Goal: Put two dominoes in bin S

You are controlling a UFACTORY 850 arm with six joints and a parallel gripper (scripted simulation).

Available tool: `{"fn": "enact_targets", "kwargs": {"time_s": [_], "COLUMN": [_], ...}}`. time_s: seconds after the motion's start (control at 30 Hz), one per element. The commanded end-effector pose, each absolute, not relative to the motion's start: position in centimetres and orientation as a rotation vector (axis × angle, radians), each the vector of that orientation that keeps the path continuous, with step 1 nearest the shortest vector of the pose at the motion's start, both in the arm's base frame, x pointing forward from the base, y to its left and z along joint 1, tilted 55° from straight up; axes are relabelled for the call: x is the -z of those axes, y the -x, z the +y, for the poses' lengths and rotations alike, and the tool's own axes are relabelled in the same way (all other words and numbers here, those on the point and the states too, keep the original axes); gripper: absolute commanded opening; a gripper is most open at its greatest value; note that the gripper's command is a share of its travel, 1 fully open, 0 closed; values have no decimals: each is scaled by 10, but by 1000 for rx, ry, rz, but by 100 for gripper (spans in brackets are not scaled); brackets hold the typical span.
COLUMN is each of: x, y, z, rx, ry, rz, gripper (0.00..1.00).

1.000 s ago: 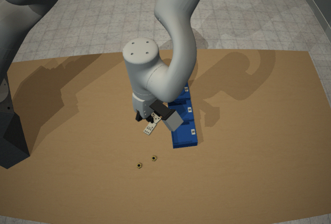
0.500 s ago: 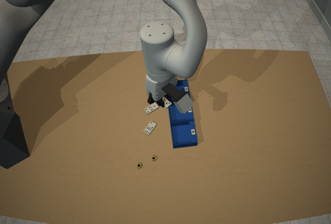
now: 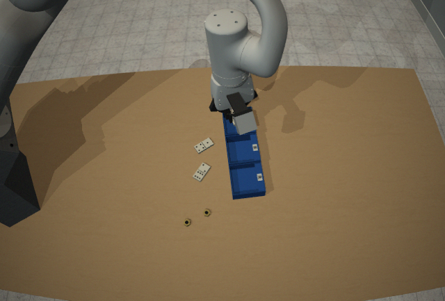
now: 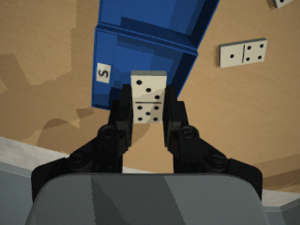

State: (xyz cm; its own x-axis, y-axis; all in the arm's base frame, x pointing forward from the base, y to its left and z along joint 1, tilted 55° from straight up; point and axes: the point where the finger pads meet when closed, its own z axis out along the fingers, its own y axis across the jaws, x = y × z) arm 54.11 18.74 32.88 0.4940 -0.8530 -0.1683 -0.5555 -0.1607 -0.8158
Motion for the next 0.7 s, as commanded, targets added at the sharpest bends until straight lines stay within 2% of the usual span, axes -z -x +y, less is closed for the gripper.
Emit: {"fn": "enact_targets", "kwargs": {"time_s": [0.0,0.67], "x": [-335,-333], "y": [-543,-542], "z": [193,191], "rx": [311,257], "ry": [1758,1712], "rz": [1314,1379], "gripper": [0,0]}}
